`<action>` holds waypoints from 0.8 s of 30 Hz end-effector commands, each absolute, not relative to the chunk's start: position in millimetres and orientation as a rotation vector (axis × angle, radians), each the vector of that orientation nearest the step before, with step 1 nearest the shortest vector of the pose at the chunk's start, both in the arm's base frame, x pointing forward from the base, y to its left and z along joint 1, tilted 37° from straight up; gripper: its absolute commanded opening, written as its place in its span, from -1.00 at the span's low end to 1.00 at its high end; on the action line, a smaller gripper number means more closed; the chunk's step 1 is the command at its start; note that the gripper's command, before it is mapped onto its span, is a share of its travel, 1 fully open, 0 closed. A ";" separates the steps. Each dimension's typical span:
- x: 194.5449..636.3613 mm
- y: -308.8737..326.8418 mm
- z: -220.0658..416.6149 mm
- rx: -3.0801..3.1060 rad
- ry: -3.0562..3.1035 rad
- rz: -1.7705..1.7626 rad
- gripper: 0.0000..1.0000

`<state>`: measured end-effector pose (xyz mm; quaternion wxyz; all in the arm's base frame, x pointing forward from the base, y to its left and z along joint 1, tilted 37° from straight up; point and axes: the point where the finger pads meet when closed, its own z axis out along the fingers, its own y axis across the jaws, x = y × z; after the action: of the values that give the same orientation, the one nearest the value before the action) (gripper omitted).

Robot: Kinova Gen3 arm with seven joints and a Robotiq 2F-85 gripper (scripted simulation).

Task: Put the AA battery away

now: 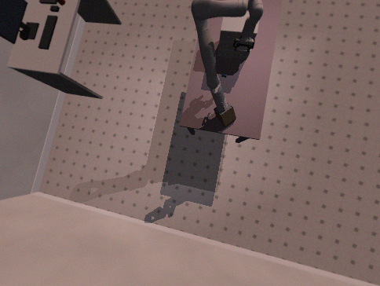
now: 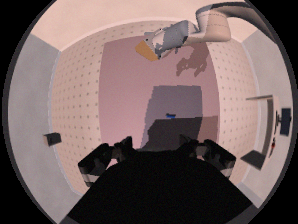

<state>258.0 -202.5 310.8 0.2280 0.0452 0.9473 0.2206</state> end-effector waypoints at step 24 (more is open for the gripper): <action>259.7 -202.6 310.8 0.089 2.607 0.596 1.00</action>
<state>259.6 -202.3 310.7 0.2303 0.0338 0.9479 0.2175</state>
